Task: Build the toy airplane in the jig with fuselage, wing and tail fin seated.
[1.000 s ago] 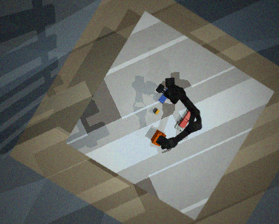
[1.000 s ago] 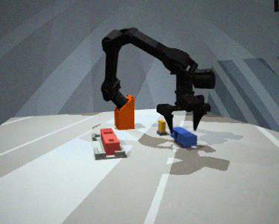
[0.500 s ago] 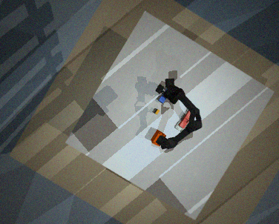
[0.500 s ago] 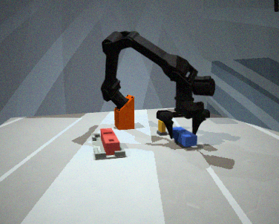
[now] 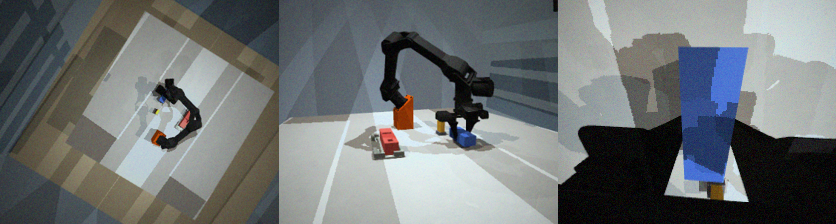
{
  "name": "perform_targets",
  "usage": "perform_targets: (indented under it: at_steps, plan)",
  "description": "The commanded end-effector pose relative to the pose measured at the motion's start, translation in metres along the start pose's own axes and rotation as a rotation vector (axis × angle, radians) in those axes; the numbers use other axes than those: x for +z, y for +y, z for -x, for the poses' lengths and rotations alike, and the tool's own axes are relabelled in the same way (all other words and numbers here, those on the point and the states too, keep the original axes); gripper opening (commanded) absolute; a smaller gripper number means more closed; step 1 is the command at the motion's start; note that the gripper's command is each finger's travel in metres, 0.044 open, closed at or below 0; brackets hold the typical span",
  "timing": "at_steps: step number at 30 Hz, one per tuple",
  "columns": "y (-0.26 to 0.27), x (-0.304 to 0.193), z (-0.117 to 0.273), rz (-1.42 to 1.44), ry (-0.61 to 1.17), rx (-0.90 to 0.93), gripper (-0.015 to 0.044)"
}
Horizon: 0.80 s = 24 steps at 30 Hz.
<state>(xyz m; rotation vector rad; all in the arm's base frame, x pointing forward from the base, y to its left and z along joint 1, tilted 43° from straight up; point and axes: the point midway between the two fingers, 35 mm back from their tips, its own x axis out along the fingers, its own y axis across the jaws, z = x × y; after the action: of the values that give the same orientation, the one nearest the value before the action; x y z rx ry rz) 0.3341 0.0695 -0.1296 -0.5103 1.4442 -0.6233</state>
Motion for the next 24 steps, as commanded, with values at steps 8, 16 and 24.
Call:
perform_targets:
  at_steps: [8, 16, 24]
  plan:
    - [0.000, 0.002, 0.012, 0.010, 0.006, -0.002, 0.0000]
    - [0.002, 0.004, 0.034, 0.010, 0.005, 0.000, 0.0000]
    - [0.004, 0.005, 0.059, 0.010, 0.004, 0.003, 0.0000]
